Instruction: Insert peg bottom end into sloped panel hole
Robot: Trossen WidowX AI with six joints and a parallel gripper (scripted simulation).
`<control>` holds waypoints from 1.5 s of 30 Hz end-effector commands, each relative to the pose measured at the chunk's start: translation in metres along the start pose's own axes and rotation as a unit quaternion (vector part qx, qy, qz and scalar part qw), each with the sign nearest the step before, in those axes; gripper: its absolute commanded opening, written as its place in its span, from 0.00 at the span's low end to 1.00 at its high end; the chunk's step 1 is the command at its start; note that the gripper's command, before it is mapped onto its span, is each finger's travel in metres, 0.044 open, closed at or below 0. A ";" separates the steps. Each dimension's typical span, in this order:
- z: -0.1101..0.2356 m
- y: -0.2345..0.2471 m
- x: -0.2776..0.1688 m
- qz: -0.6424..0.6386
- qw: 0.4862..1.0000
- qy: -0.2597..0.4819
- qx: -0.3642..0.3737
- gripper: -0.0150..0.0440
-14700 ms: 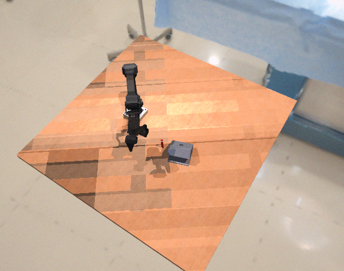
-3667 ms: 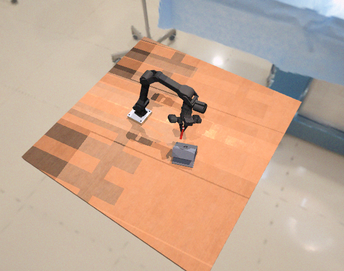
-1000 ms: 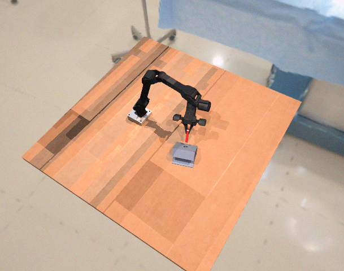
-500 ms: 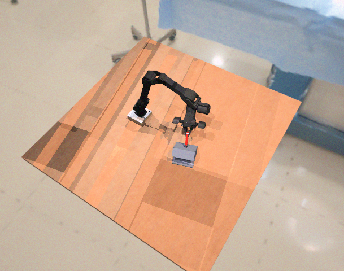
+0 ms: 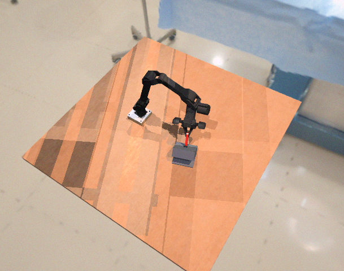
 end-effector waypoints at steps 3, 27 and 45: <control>0.000 0.000 0.000 0.000 1.000 0.000 0.000 0.25; -0.011 -0.002 -0.002 0.000 1.000 0.000 0.000 0.25; -0.021 -0.002 -0.001 0.000 1.000 0.000 0.000 0.25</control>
Point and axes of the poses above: the point midway between the two fingers, 35 mm back from their tips, its own z axis back along the fingers, its own y axis across the jaws, x = y × z, the point moved 7 cm from there along z, back along the fingers, and after that the axes turned 15 degrees about z, right-handed, at the moved point
